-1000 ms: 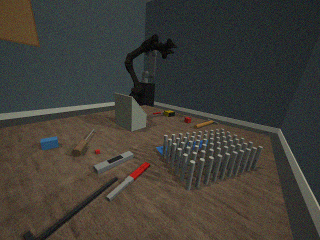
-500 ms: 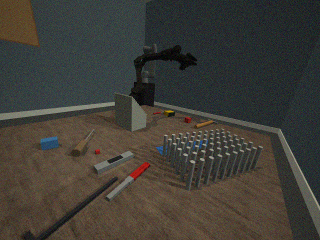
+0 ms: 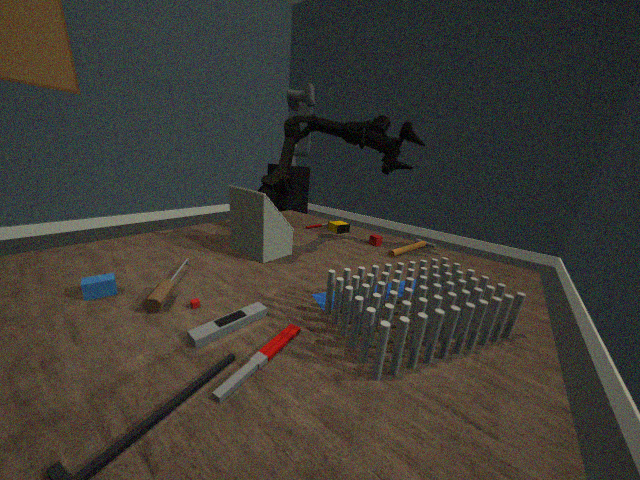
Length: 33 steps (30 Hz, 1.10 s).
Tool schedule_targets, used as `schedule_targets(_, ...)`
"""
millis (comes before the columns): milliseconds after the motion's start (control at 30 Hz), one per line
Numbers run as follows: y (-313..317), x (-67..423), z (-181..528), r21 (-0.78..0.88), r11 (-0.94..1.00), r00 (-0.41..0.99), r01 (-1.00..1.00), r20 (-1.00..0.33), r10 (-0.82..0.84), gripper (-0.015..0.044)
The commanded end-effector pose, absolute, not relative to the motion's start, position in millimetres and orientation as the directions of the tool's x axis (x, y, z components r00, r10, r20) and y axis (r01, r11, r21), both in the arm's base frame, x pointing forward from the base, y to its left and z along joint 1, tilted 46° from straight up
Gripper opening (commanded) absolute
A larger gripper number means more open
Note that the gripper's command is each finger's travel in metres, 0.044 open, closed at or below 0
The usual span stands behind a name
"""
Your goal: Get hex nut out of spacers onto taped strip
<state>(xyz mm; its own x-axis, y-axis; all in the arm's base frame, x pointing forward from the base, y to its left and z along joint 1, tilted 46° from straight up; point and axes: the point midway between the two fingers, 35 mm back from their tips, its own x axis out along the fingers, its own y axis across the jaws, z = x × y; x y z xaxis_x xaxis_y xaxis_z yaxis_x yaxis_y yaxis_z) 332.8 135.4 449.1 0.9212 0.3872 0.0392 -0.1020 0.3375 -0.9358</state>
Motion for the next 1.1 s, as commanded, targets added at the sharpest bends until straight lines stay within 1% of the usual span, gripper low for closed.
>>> schedule_targets(0, 135, 374, 389, -0.801, 0.549, 0.941, -0.238, -0.052, 0.333, 0.0440)
schedule_targets(200, 131, 405, 318, -0.575, 0.755, 0.948, -0.315, -0.150, 0.281, 0.0440)
schedule_targets(400, 122, 422, 244, -0.299, 0.908, 0.942, -0.295, -0.248, 0.225, 0.0440)
schedule_targets(633, 104, 424, 159, 0.036, 0.987, 0.920, -0.154, -0.359, 0.156, 0.0440)
schedule_targets(833, 85, 411, 91, 0.293, 0.955, 0.887, 0.046, -0.451, 0.095, 0.0440)
schedule_targets(900, 81, 406, 79, 0.337, 0.937, 0.879, 0.091, -0.469, 0.083, 0.0440)
schedule_targets(1067, 81, 406, 78, 0.340, 0.936, 0.879, 0.093, -0.470, 0.083, 0.0440)
